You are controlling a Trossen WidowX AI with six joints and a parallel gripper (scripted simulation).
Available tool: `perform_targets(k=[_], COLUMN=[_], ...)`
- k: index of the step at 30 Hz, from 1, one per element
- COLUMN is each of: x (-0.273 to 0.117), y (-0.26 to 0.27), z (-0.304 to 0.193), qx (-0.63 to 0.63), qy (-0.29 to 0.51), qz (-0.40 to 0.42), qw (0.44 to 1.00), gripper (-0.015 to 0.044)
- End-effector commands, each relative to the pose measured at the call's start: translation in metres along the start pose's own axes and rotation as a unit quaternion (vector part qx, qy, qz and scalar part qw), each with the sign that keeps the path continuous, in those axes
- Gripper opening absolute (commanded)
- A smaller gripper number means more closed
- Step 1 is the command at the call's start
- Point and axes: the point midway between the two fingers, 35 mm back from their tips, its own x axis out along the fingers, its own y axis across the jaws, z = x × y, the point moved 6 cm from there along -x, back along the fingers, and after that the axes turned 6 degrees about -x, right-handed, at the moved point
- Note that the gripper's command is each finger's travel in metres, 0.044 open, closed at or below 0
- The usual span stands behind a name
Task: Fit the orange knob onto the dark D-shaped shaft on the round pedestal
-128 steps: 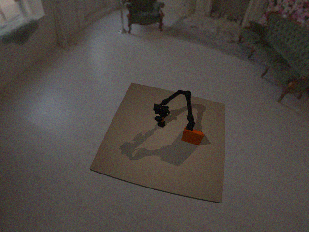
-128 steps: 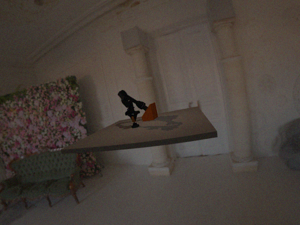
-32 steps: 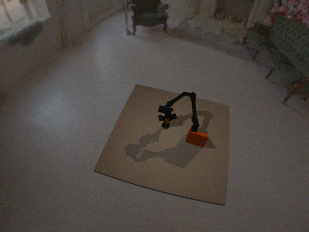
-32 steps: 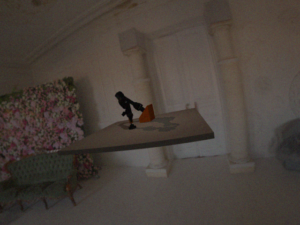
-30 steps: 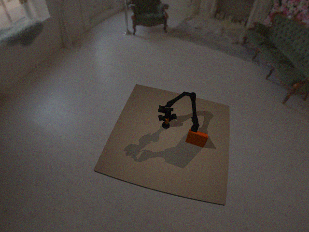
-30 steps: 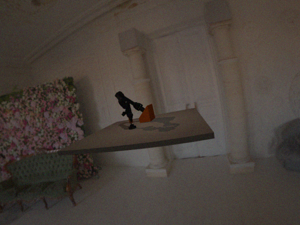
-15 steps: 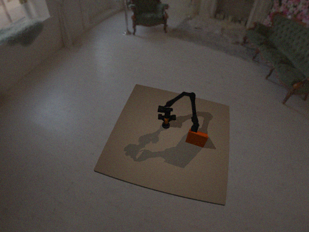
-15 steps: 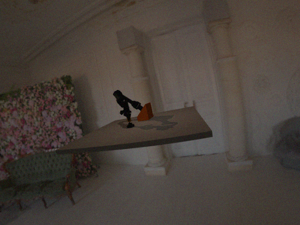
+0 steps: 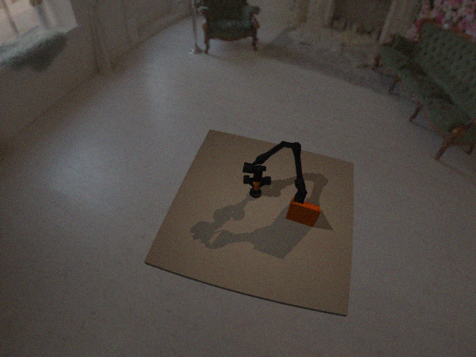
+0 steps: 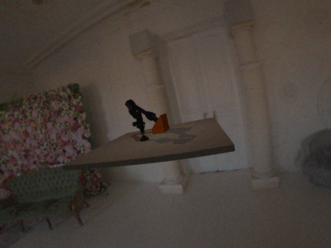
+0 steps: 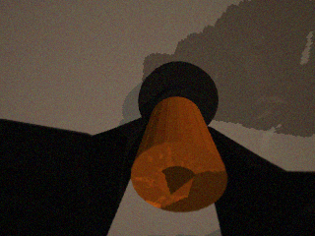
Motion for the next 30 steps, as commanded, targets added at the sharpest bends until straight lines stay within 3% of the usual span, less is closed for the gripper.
perform_targets(k=[1,7,30], x=[-0.0032,-0.0031,-0.0014], y=[0.0005,-0.0021,-0.0021], z=[0.0009,0.0002,0.0001], qx=[0.016,0.107,0.107], qy=[-0.002,-0.002,-0.002], qz=[0.003,0.003,0.003], qw=[1.0,0.994,0.994], gripper=[0.0,0.0,0.0])
